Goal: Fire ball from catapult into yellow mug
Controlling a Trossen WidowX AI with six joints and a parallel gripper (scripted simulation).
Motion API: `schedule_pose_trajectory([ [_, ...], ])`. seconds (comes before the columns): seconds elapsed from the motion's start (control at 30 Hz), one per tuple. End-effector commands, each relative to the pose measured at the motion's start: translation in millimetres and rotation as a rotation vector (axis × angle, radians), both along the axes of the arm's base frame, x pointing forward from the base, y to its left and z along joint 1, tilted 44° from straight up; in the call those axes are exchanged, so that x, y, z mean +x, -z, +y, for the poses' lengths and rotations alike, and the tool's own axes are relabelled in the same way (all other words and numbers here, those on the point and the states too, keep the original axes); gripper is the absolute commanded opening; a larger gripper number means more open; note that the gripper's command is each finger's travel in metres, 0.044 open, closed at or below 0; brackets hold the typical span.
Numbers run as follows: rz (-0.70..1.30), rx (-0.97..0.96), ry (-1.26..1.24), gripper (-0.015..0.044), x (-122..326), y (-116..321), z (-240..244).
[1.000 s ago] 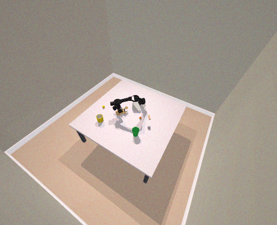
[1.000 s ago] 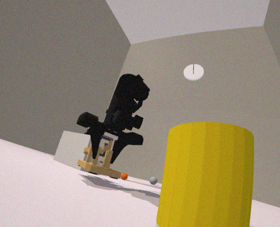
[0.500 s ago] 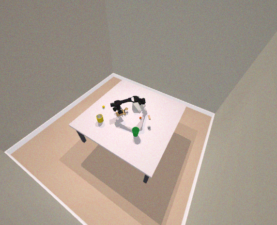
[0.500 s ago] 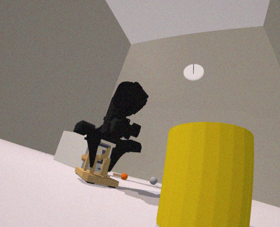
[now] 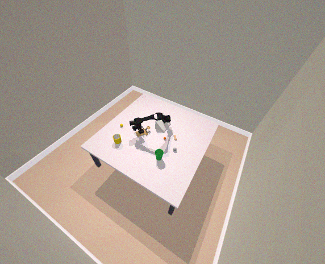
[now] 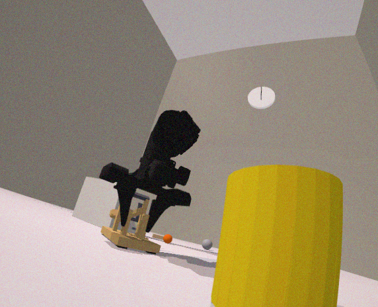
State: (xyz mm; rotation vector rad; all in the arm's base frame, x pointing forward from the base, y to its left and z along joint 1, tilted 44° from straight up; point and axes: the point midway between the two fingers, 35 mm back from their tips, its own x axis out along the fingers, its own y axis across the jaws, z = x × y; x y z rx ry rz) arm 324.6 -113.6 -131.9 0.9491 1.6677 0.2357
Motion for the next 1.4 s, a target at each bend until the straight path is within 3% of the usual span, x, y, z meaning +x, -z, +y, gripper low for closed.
schedule_pose_trajectory([
  [0.0,-0.004,-0.002,0.000,0.0315,0.7,-1.1,-0.9],
  [0.17,-0.002,-0.005,0.001,0.0440,4.3,-29.1,-30.7],
  [0.3,0.001,-0.005,0.001,0.0440,1.1,-71.1,-67.8],
  [0.53,0.002,-0.003,0.008,0.0440,1.8,-62.2,-62.8],
  [0.77,-0.012,-0.018,0.016,0.0440,-2.1,-105.1,-99.2],
  [0.8,0.008,0.001,0.010,0.0414,-1.7,-90.8,-85.3],
  [0.97,-0.046,-0.029,-0.046,0.0300,12.6,-132.2,-33.4],
  [1.17,-0.128,-0.050,-0.128,0.0300,7.6,-180.6,45.1],
  [1.37,-0.216,-0.045,-0.215,0.0300,-25.2,-214.6,120.6],
])
